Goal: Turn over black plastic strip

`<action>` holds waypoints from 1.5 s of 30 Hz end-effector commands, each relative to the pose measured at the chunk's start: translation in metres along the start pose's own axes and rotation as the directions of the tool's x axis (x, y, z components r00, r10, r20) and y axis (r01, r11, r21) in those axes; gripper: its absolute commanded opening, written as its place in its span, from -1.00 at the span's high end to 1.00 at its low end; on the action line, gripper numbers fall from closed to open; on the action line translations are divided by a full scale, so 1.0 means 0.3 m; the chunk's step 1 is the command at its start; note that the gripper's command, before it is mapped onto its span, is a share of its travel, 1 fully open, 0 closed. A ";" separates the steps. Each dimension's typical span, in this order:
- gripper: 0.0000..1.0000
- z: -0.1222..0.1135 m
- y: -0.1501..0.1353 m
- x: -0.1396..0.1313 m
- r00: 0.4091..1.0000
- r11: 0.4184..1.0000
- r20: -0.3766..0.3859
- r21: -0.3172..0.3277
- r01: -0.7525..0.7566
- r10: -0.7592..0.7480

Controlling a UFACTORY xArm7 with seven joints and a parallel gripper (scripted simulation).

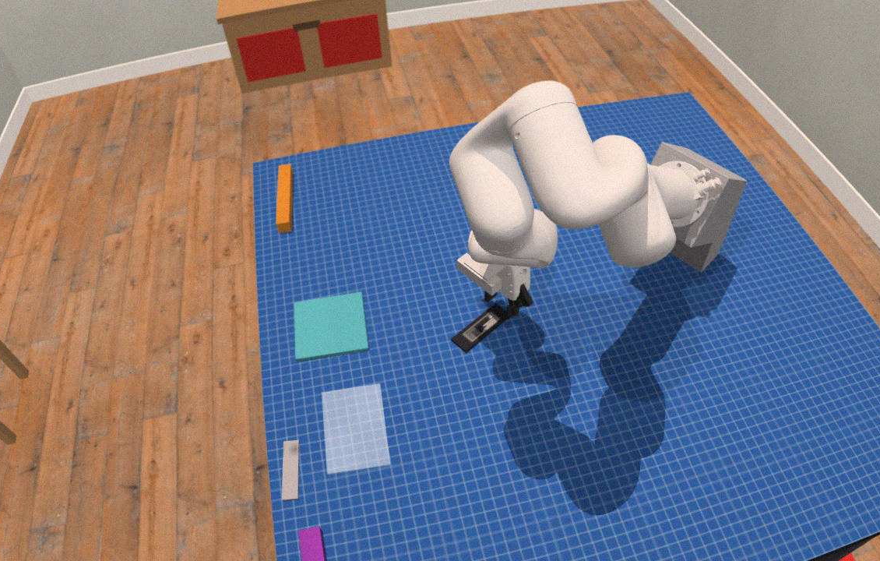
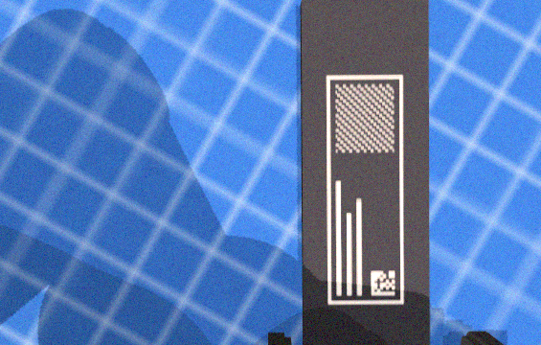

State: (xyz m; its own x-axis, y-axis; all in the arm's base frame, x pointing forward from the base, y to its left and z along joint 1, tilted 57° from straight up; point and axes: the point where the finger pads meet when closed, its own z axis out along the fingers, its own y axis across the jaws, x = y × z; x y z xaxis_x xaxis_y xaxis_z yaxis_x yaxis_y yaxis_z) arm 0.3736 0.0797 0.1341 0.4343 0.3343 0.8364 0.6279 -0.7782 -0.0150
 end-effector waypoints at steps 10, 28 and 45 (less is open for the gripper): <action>-0.23 -0.001 0.002 0.000 1.000 1.000 0.000 -0.002 -0.001 0.001; -0.23 0.004 0.002 0.000 1.000 1.000 0.000 -0.002 -0.001 0.001; -0.23 0.022 0.002 0.000 1.000 1.000 0.000 -0.002 -0.001 0.001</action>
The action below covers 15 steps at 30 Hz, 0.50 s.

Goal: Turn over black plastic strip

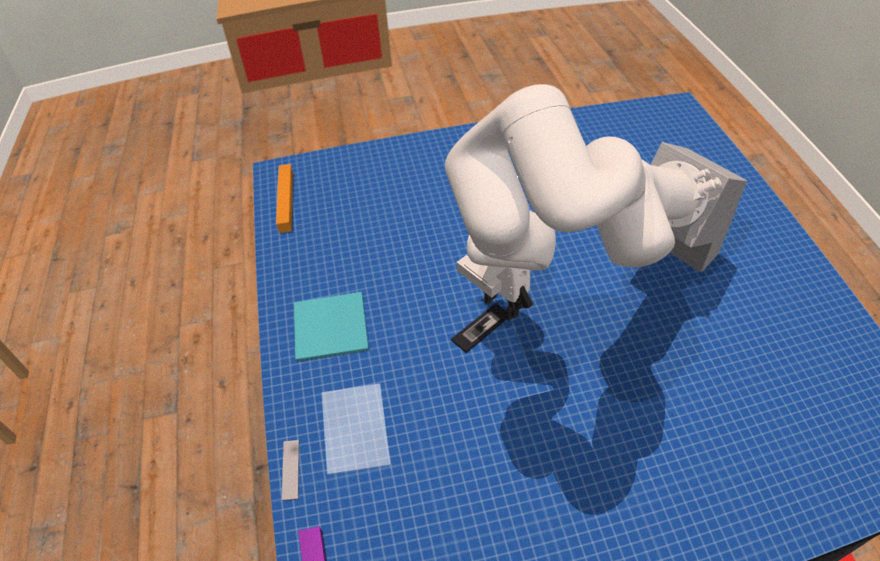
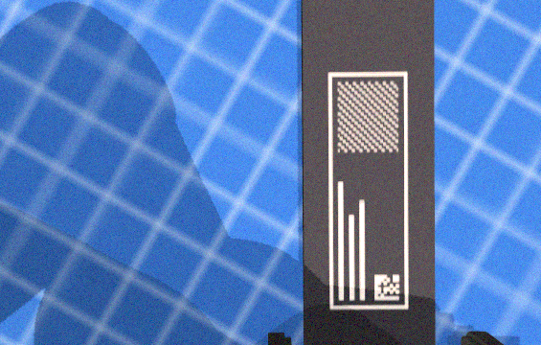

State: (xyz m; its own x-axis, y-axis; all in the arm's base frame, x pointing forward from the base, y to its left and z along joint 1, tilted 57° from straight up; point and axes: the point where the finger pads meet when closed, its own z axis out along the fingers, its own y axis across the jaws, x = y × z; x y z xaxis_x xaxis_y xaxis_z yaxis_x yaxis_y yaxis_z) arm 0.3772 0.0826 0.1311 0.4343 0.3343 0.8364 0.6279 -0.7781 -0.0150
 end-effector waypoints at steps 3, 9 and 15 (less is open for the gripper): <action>-0.23 0.007 0.002 0.000 1.000 1.000 0.000 -0.002 -0.001 0.001; -0.23 0.014 0.002 0.000 1.000 1.000 0.000 -0.002 -0.001 0.001; -0.23 0.018 0.002 0.000 1.000 1.000 0.000 -0.002 -0.001 0.001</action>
